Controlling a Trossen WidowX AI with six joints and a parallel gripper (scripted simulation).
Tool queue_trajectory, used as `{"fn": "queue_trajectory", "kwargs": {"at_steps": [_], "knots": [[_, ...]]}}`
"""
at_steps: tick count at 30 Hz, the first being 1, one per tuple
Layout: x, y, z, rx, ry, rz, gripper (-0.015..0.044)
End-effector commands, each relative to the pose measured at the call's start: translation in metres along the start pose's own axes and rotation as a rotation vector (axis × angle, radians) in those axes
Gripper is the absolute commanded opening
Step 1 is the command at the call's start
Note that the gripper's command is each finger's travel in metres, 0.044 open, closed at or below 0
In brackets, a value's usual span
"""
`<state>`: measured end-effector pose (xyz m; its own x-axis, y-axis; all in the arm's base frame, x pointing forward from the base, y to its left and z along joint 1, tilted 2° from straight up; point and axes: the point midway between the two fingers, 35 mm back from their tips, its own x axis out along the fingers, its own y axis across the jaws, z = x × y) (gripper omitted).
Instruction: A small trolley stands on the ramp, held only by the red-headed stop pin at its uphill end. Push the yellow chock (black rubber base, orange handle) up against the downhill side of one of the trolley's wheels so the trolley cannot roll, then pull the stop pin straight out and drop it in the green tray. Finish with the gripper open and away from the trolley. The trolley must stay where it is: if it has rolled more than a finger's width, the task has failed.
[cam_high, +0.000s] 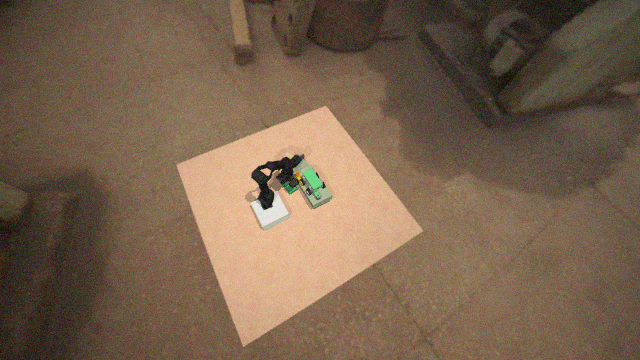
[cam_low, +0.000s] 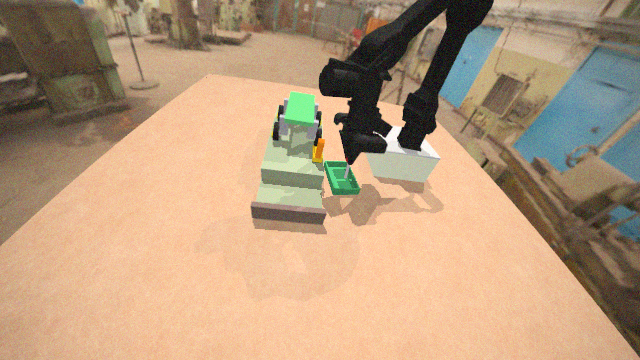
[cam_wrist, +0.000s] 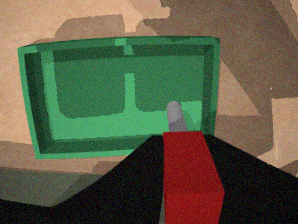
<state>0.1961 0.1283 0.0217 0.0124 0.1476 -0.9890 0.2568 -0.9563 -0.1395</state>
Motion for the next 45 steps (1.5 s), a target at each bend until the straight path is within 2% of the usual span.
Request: {"fn": "queue_trajectory", "kwargs": {"at_steps": [1,9,16,17,45], "knots": [[0.013,-0.005,0.001,0.003,-0.001,-0.01,0.0],[0.026,-0.01,0.002,0.003,-0.001,-0.01,0.0],[0.026,-0.006,0.002,0.003,-0.001,-0.01,0.0184],[0.026,-0.006,0.002,0.003,-0.001,-0.01,0.019],[0.03,0.013,0.002,0.003,-0.001,-0.008,0.019]]}}
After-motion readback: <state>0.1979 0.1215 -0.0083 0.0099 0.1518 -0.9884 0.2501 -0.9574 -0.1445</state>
